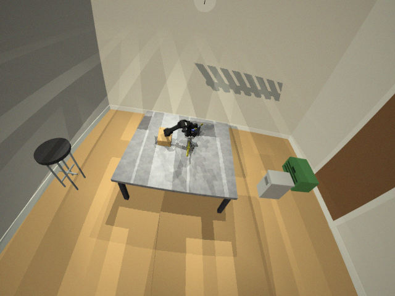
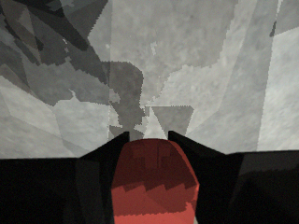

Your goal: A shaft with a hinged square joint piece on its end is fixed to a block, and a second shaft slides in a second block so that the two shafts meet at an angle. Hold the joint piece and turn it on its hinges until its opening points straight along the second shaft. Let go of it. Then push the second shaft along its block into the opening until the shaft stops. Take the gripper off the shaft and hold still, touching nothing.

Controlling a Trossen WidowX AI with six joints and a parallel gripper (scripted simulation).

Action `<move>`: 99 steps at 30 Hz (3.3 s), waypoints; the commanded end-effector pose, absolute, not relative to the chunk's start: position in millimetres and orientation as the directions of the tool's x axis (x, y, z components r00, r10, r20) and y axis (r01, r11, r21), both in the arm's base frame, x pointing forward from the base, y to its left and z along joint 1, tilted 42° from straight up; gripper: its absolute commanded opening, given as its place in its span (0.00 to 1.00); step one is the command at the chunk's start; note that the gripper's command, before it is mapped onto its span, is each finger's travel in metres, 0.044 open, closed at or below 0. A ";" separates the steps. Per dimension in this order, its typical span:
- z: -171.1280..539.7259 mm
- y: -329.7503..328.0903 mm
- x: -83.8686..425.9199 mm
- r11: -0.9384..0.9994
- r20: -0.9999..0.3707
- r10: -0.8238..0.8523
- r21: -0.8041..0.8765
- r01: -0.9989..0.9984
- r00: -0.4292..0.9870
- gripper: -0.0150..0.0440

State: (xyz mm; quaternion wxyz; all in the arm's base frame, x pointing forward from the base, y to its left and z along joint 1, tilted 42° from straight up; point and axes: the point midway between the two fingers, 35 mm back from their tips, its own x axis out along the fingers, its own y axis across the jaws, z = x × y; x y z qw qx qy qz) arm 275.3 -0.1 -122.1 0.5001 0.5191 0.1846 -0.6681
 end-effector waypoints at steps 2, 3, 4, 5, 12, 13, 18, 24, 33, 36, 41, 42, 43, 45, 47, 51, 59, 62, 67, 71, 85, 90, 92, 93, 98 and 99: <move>-122.3 -0.4 275.2 -0.428 -0.878 -0.478 0.272 0.862 0.040 0.56; -122.3 -0.4 275.2 -0.428 -0.878 -0.478 0.272 0.862 0.040 0.56; -122.3 -0.4 275.2 -0.428 -0.878 -0.478 0.272 0.862 0.040 0.56; -122.3 -0.4 275.2 -0.428 -0.878 -0.478 0.272 0.862 0.040 0.56; -122.3 -0.4 275.2 -0.428 -0.878 -0.478 0.272 0.862 0.040 0.56; -122.3 -0.4 275.2 -0.428 -0.878 -0.478 0.272 0.862 0.040 0.56; -122.3 -0.4 275.2 -0.428 -0.878 -0.478 0.272 0.862 0.040 0.56; -122.3 -0.4 275.2 -0.428 -0.878 -0.478 0.272 0.862 0.040 0.56; -122.3 -0.4 275.2 -0.428 -0.878 -0.478 0.272 0.862 0.040 0.56; -122.3 -0.4 275.2 -0.428 -0.878 -0.478 0.272 0.862 0.040 0.56; -122.3 -0.4 275.2 -0.428 -0.878 -0.478 0.272 0.862 0.040 0.56; -122.3 -0.4 275.2 -0.428 -0.878 -0.478 0.272 0.862 0.040 0.56; -122.3 -0.4 275.2 -0.428 -0.878 -0.478 0.272 0.862 0.040 0.56; -122.3 -0.4 275.2 -0.428 -0.878 -0.478 0.272 0.862 0.040 0.56; -122.3 -0.4 275.2 -0.428 -0.878 -0.478 0.272 0.862 0.040 0.56; -122.3 -0.4 275.2 -0.428 -0.878 -0.478 0.272 0.862 0.040 0.56; -122.3 -0.4 275.2 -0.428 -0.878 -0.478 0.272 0.862 0.040 0.56; -122.2 -0.1 275.4 -0.432 -0.878 -0.476 0.272 0.860 0.039 0.50; -122.2 -0.1 275.4 -0.432 -0.878 -0.476 0.272 0.860 0.039 0.50; -122.2 -0.1 275.4 -0.432 -0.878 -0.476 0.272 0.860 0.039 0.33; -117.8 0.0 278.8 -0.375 -0.849 -0.529 0.220 0.900 -0.013 0.25; -114.9 0.3 281.2 -0.337 -0.824 -0.564 0.184 0.923 -0.041 0.25; -113.8 0.4 282.2 -0.322 -0.814 -0.579 0.170 0.931 -0.051 0.25; -113.3 0.5 282.7 -0.314 -0.809 -0.586 0.163 0.935 -0.056 0.25; -110.7 1.0 285.2 -0.275 -0.780 -0.621 0.126 0.953 -0.076 0.25; -110.2 1.1 285.8 -0.267 -0.774 -0.628 0.119 0.956 -0.079 0.25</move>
